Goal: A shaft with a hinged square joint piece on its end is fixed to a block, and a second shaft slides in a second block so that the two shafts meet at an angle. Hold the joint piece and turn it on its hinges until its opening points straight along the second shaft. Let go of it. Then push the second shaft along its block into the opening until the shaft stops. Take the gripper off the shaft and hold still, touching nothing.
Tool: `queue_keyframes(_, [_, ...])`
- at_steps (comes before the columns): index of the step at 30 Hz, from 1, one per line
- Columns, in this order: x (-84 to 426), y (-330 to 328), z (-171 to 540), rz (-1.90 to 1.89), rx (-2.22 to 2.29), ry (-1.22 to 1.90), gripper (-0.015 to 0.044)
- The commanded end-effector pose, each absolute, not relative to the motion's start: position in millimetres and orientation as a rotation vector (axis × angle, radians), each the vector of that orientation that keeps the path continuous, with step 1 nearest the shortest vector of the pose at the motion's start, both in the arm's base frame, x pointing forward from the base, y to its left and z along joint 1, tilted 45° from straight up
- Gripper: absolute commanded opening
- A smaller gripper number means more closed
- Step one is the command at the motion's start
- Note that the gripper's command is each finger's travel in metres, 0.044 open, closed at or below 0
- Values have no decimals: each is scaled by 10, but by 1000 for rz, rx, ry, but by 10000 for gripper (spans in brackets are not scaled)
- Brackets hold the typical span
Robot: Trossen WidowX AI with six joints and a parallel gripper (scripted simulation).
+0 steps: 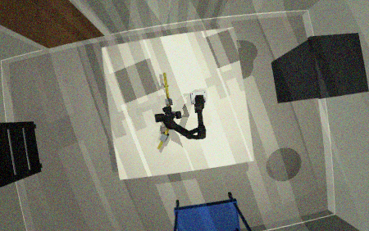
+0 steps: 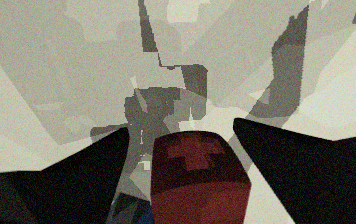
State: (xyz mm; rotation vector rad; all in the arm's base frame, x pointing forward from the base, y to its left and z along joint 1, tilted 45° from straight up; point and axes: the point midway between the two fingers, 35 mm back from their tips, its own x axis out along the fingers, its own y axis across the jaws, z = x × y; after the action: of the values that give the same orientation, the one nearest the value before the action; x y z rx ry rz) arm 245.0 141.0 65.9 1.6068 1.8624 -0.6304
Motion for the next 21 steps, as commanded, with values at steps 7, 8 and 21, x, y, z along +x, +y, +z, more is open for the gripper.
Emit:
queue_keyframes(7, [2449, 1410, 659, -629, 1607, 1863, 440])
queue_keyframes(8, [2449, 1410, 659, -629, 1607, 1863, 440])
queue_keyframes(21, [2481, 1191, 829, -516, 1700, 1982, 440])
